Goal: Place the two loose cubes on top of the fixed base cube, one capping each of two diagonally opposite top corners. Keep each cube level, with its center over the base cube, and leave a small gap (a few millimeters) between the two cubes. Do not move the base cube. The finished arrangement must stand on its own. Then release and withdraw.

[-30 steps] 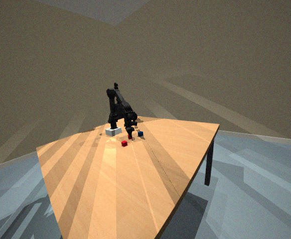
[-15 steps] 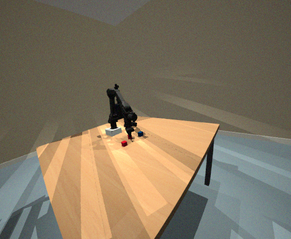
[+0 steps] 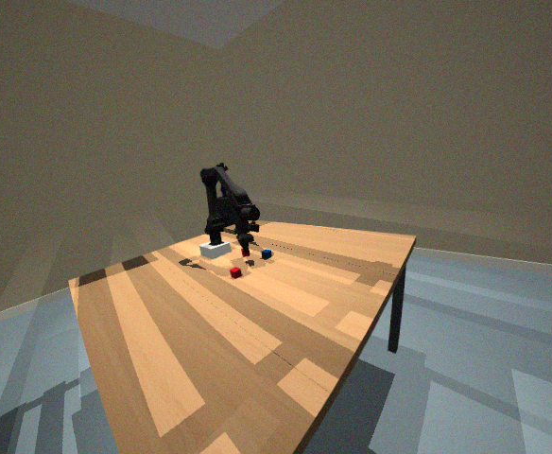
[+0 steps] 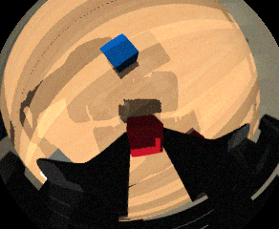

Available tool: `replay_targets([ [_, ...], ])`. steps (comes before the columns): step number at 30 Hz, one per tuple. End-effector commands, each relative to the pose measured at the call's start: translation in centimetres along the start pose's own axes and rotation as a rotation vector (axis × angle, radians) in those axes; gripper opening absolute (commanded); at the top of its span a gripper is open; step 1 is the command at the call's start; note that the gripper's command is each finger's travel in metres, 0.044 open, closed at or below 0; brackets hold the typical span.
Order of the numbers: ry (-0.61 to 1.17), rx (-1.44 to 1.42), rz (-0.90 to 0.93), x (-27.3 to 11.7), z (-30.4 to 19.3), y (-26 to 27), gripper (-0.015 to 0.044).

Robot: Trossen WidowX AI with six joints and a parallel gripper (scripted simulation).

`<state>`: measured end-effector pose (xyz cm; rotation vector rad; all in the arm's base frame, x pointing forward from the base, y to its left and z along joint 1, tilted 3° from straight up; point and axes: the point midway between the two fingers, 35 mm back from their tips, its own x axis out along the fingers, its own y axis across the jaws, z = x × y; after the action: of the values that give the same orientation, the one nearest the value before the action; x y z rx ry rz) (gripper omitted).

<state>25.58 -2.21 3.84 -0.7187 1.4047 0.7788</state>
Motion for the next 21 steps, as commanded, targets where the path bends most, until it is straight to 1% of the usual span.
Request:
replay_targets([
  [1, -0.001, -0.004, -0.009, -1.6, 0.1, -0.3, 0.0105],
  [17, -0.001, -0.004, -0.009, -6.6, -0.2, 0.2, 0.0105],
  [21, -0.001, 0.001, -0.009, -6.8, -0.2, 0.2, 0.0105],
])
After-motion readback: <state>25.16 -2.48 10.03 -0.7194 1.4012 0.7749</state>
